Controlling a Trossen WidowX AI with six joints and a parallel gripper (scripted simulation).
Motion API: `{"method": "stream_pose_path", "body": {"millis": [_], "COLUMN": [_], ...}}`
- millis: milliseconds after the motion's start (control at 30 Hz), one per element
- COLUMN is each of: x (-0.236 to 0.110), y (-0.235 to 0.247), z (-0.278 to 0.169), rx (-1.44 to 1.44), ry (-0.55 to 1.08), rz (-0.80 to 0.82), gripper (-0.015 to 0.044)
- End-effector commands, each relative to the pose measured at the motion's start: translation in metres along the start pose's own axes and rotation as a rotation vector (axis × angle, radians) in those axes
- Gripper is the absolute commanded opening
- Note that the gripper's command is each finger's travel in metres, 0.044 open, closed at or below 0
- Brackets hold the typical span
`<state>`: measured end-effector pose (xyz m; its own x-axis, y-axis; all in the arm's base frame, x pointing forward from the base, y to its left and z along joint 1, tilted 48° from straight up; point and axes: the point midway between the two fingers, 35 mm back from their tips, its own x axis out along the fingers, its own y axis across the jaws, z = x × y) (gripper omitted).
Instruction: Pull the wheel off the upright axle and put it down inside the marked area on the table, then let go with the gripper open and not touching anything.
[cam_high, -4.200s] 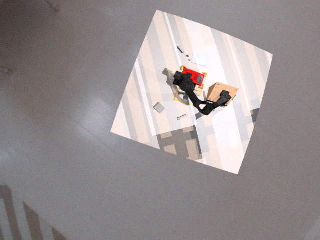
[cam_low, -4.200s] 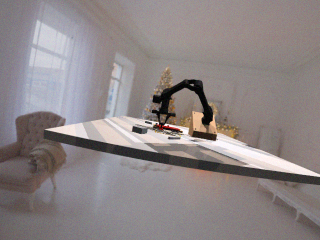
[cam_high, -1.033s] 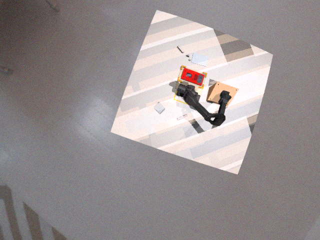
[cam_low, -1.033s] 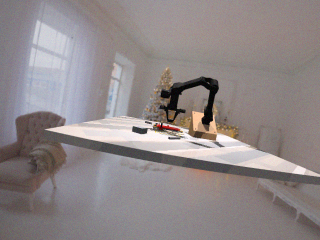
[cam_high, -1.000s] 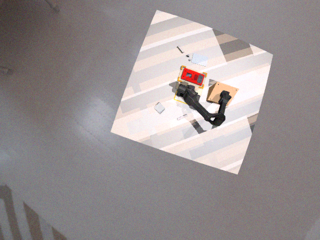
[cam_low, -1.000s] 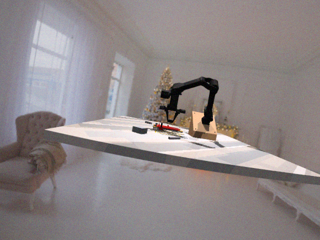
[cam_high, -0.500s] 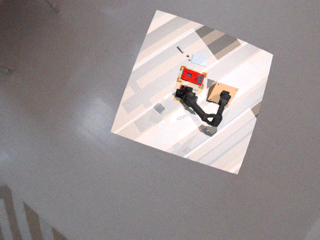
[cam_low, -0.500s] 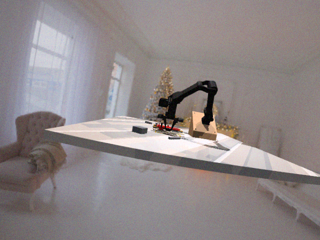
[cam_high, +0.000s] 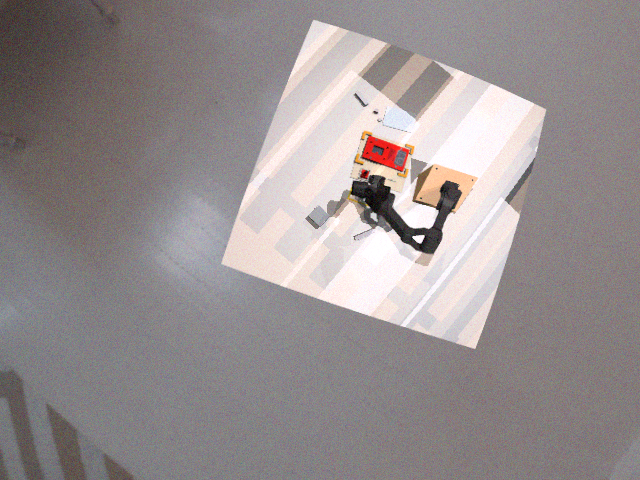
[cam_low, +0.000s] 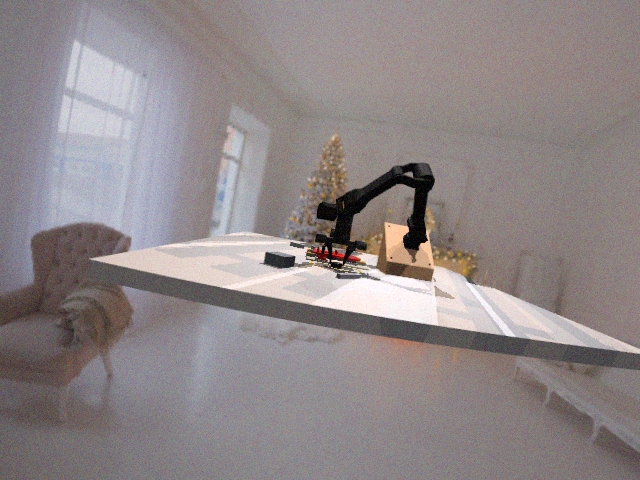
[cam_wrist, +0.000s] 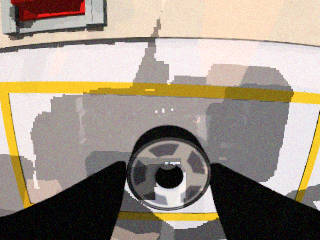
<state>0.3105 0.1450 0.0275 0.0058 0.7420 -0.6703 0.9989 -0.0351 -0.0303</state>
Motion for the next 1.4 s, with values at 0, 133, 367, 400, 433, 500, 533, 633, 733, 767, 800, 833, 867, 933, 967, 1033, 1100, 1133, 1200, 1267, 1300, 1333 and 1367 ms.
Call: {"method": "stream_pose_path", "body": {"millis": [0, 133, 367, 400, 433, 500, 533, 633, 733, 767, 800, 833, 867, 933, 967, 1033, 1100, 1133, 1200, 1267, 1300, 1333, 1367], "x": [-0.003, -0.029, -0.057, -0.062, -0.069, -0.085, -0.092, -0.105, -0.106, -0.106, -0.106, -0.106, -0.106, -0.106, -0.106, -0.106, -0.106, -0.106, -0.106, -0.106, -0.106, -0.106, -0.106], "y": [0.000, 0.002, 0.001, -0.005, -0.014, -0.037, -0.050, -0.079, -0.081, -0.081, -0.081, -0.081, -0.081, -0.081, -0.081, -0.081, -0.081, -0.081, -0.081, -0.081, -0.081, -0.081, -0.081], "z": [0.000, 0.001, 0.006, 0.009, 0.015, 0.027, 0.032, 0.040, 0.041, 0.041, 0.041, 0.041, 0.041, 0.041, 0.041, 0.041, 0.041, 0.041, 0.041, 0.041, 0.041, 0.041, 0.041], "rx": [-0.001, 0.002, 0.015, 0.015, 0.015, 0.014, 0.014, 0.011, 0.011, 0.011, 0.011, 0.011, 0.011, 0.011, 0.011, 0.011, 0.011, 0.011, 0.011, 0.011, 0.011, 0.011, 0.011], "ry": [0.000, -0.002, -0.005, -0.007, -0.010, -0.013, -0.012, -0.003, -0.002, -0.002, -0.002, -0.002, -0.002, -0.002, -0.002, -0.002, -0.002, -0.002, -0.002, -0.002, -0.002, -0.002, -0.002], "rz": [0.000, 0.002, 0.009, 0.009, 0.008, 0.006, 0.004, 0.000, -0.001, -0.001, -0.001, -0.001, -0.001, -0.001, -0.001, -0.001, -0.001, -0.001, -0.001, -0.001, -0.001, -0.001, -0.001], "gripper": [0.0289, 0.0300, 0.0326, 0.0352, 0.0379, 0.0431, 0.0440, 0.0440, 0.0440, 0.0440, 0.0440, 0.0440, 0.0440, 0.0440, 0.0440, 0.0440, 0.0440, 0.0440, 0.0440, 0.0440, 0.0440, 0.0440, 0.0440]}}
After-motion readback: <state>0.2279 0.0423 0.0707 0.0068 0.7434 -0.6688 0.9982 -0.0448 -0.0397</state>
